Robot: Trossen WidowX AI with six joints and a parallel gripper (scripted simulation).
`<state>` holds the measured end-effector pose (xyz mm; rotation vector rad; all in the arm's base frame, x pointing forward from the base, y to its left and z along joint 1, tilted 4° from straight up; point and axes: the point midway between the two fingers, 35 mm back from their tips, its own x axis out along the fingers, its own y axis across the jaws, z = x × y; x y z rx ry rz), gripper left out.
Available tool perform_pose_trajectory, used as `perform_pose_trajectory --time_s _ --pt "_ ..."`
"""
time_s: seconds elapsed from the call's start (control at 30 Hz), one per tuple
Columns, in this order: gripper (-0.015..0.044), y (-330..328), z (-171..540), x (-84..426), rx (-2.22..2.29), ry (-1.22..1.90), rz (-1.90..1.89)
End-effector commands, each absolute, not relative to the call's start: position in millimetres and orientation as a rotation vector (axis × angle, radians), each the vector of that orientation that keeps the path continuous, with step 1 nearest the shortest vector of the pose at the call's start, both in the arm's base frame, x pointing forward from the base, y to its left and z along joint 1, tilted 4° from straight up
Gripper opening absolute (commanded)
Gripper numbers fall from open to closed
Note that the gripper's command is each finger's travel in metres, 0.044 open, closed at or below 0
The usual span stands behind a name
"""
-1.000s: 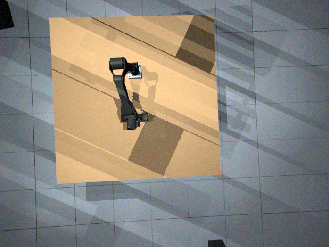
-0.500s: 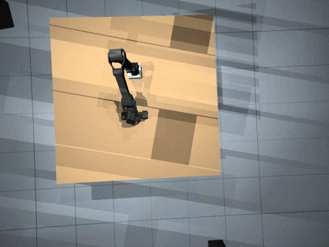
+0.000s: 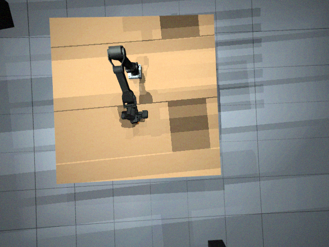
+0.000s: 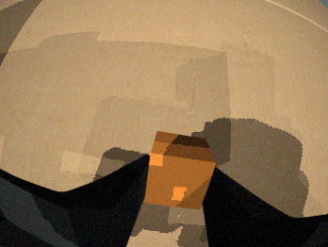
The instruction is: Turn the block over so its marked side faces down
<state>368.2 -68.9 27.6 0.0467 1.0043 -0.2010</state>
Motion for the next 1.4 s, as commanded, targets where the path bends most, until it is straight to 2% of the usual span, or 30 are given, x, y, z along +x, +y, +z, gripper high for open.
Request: perform_pose_trajectory --time_s 0.0,0.9,1.37 --pt "0.0000 -70.0 17.7 370.5 0.038 0.953 -0.201" --pt "0.0000 -69.7 1.6 360.6 -0.006 0.547 -0.200" --pt "0.0000 -69.3 5.3 359.3 -0.009 0.514 -0.200"
